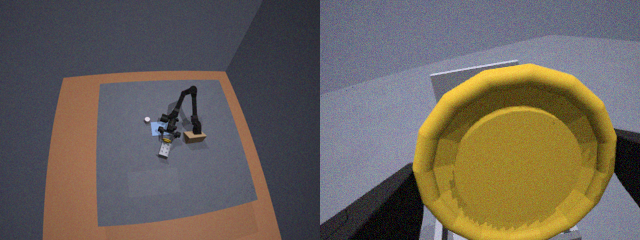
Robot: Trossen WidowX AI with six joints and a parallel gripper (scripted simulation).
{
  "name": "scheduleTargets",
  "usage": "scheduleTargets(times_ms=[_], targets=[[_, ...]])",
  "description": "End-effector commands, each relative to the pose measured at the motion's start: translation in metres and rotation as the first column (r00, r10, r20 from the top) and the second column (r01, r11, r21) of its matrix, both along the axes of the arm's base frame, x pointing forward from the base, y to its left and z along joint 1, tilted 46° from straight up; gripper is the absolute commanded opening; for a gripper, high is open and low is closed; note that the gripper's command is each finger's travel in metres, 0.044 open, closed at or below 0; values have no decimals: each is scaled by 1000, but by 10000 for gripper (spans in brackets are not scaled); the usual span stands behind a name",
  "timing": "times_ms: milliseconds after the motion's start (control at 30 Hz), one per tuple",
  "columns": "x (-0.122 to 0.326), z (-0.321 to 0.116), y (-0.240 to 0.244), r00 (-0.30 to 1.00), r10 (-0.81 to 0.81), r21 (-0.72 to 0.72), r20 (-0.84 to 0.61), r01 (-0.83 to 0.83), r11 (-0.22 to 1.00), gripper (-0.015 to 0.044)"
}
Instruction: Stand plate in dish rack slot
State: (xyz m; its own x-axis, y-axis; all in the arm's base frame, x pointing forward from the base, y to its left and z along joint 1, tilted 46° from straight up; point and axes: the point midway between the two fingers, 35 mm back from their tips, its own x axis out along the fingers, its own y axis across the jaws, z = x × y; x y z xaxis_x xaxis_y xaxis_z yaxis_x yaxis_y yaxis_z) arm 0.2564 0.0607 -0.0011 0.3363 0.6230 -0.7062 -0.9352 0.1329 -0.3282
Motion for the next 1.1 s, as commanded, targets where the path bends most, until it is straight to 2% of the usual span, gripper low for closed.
scheduleTargets(times_ms=[0,833,1067], targets=[[-2,-4,3,1000,-1,-1,-10,1,1000,0],[3,-25,24,1000,1,2,6,-1,1000,0],[5,-38,11,1000,0,2,13,0,1000,0]])
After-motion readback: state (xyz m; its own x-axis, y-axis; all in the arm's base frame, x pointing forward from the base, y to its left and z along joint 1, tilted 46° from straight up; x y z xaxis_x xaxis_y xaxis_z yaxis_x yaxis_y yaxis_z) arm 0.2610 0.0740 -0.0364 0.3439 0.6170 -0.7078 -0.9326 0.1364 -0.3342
